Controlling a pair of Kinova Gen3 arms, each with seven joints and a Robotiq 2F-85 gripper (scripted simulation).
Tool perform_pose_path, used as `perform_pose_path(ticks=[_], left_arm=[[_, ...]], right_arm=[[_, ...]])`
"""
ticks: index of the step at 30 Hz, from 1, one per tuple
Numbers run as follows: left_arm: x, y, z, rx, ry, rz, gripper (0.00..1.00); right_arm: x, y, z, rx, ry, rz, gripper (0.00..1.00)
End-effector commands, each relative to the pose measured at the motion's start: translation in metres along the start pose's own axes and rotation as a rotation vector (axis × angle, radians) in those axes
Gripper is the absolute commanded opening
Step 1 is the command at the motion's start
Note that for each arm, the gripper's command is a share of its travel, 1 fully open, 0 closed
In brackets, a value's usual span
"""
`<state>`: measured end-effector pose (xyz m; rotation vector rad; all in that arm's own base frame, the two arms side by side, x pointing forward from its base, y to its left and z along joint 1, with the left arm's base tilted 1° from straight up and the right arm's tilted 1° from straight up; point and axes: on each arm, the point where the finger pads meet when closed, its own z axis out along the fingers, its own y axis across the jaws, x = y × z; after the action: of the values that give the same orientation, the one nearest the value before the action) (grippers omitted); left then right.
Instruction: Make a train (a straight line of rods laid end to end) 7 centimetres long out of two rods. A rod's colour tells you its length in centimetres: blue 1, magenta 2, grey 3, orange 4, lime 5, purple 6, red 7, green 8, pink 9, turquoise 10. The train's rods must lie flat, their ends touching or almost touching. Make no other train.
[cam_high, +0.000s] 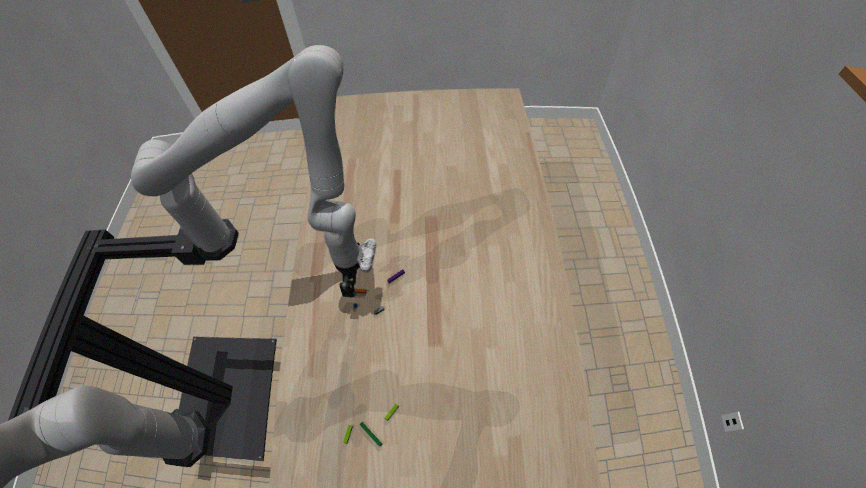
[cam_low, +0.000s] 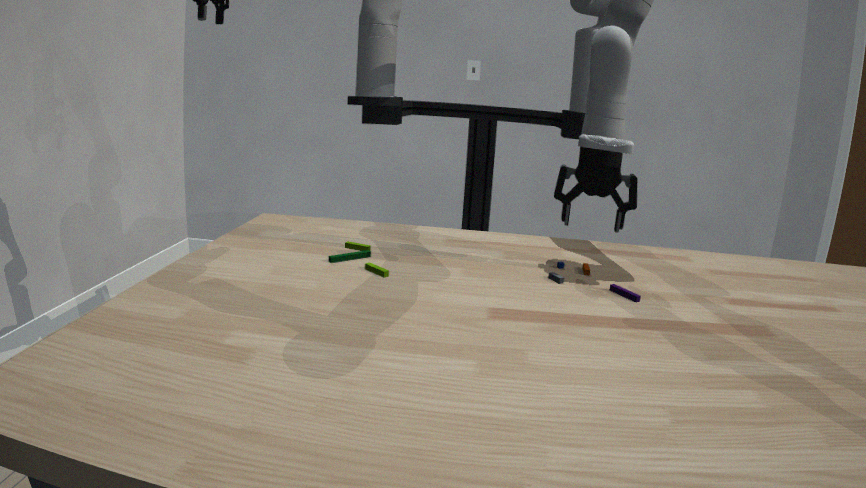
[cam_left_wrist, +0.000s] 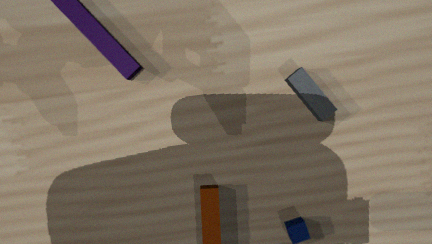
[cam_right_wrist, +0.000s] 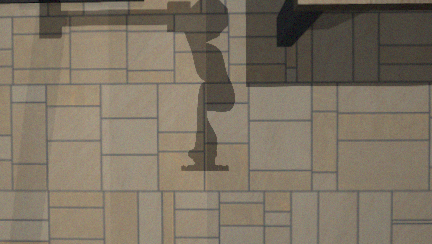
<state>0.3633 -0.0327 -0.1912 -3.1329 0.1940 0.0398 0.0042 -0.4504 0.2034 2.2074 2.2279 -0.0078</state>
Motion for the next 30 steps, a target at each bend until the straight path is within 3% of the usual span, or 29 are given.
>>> perform_pose_path(ticks=[1,9,10,30], left_arm=[[-0.0024,-0.0013,-0.0004,0.007,0.032,-0.038,1.000],[-0.0032,-0.0017,-0.0004,0.008,0.031,-0.049,1.000],[-0.0032,-0.0017,-0.0004,0.008,0.031,-0.049,0.317],[-0.0032,-0.0017,-0.0004,0.008,0.031,-0.049,0.317]], right_arm=[[-0.0003,0.0000,-0.0006,0.000,-0.002,0.000,1.000],[-0.0003,0.0000,-0.0006,0.000,-0.002,0.000,1.000],[-0.0003,0.0000,-0.0006,0.000,-0.002,0.000,1.000],[-0.0003,0.0000,-0.0006,0.000,-0.002,0.000,1.000]])
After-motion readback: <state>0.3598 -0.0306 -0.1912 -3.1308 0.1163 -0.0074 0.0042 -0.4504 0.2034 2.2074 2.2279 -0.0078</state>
